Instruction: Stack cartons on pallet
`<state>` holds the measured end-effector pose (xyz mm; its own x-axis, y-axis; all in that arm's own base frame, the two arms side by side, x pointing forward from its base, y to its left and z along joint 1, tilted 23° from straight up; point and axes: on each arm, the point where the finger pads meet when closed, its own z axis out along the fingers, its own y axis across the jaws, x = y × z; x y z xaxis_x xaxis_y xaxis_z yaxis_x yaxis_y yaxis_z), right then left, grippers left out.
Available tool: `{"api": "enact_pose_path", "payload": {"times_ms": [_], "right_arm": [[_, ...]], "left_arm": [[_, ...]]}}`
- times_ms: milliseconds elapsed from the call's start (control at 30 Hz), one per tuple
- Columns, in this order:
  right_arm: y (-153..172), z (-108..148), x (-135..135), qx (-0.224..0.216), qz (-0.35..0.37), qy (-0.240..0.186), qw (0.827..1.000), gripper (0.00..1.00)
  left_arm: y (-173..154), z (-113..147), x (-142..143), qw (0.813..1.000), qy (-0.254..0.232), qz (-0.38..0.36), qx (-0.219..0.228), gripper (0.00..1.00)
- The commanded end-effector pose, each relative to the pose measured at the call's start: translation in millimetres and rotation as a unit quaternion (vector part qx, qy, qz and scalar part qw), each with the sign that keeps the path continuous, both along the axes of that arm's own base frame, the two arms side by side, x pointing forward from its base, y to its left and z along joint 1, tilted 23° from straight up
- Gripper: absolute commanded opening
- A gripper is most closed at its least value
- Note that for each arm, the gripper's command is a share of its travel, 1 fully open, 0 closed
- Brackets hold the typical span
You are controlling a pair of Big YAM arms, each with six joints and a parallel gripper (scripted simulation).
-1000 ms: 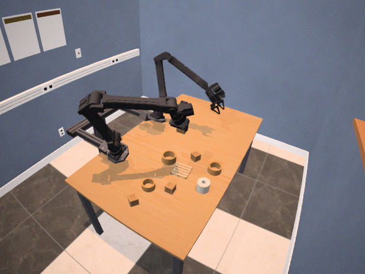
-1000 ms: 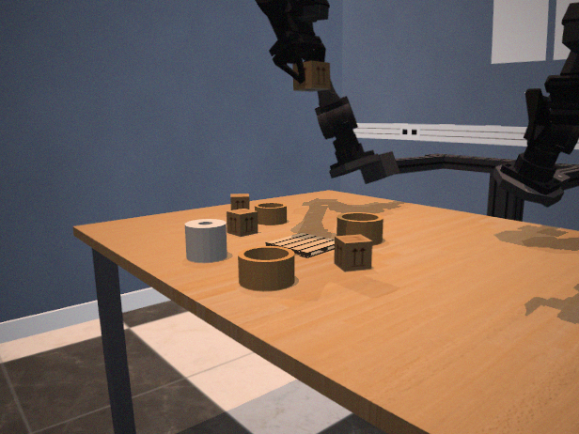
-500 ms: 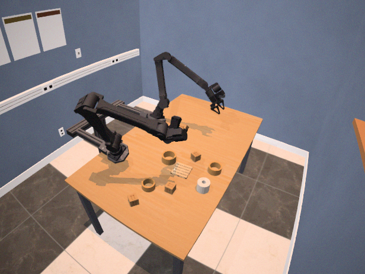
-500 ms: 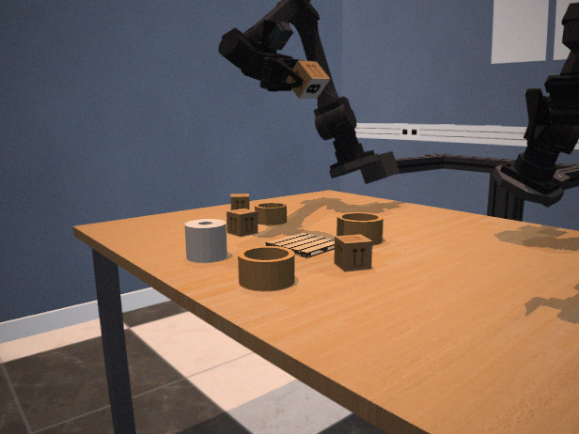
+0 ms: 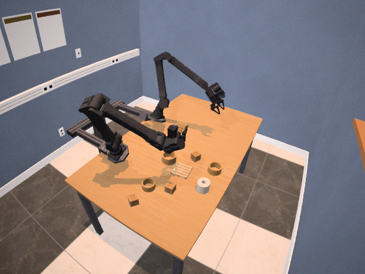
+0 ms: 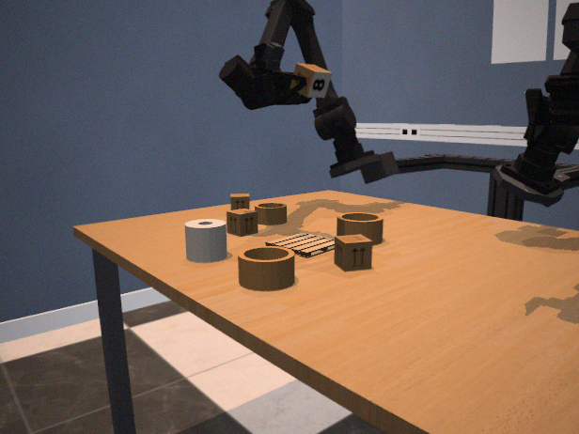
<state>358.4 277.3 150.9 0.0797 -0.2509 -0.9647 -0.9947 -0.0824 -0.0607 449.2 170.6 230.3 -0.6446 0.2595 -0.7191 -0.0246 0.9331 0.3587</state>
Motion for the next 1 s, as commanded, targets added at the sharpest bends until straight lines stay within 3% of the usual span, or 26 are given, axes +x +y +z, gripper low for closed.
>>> {"api": "enact_pose_path", "payload": {"times_ms": [0, 267, 333, 433, 567, 667, 733, 767, 900, 967], "right_arm": [[2.9, 2.5, 2.4, 0.018, -0.005, 0.002, 1.0, 0.5], [4.2, 12.3, 6.4, 0.022, -0.002, -0.016, 1.0, 0.5], [10.8, 28.9, 14.5, 0.026, 0.001, -0.025, 0.999, 0.5], [10.8, 28.9, 14.5, 0.026, 0.001, -0.025, 0.999, 0.5], [10.8, 28.9, 14.5, 0.026, 0.001, -0.025, 0.999, 0.5], [10.8, 28.9, 14.5, 0.026, 0.001, -0.025, 0.999, 0.5], [10.8, 28.9, 14.5, 0.026, 0.001, -0.025, 0.999, 0.5], [10.8, 28.9, 14.5, 0.026, 0.001, -0.026, 0.999, 0.5], [10.8, 28.9, 14.5, 0.026, 0.001, -0.026, 0.999, 0.5], [5.7, 17.1, 10.4, 0.021, -0.002, -0.016, 1.0, 0.5]], "left_arm": [[0.5, 18.8, 9.7, 1.0, -0.013, -0.006, 0.009, 1.0], [0.5, 18.8, 9.7, 1.0, -0.013, -0.006, 0.009, 1.0], [0.5, 18.8, 9.7, 1.0, -0.013, -0.006, 0.009, 1.0], [-12.2, 13.7, 8.6, 1.0, -0.008, 0.0, -0.024, 1.0], [-54.9, 9.1, 0.6, 0.992, -0.003, 0.004, -0.128, 1.0], [-102.4, -2.5, -5.6, 0.975, 0.017, -0.014, -0.223, 1.0], [-102.4, -2.5, -5.6, 0.975, 0.017, -0.014, -0.223, 1.0], [-114.5, -23.5, -10.0, 0.967, 0.034, -0.009, -0.254, 1.0], [-177.1, -42.3, -14.5, 0.926, 0.06, -0.035, -0.371, 1.0], [-204.1, -48.2, -17.8, 0.903, 0.071, -0.045, -0.421, 1.0]]}}
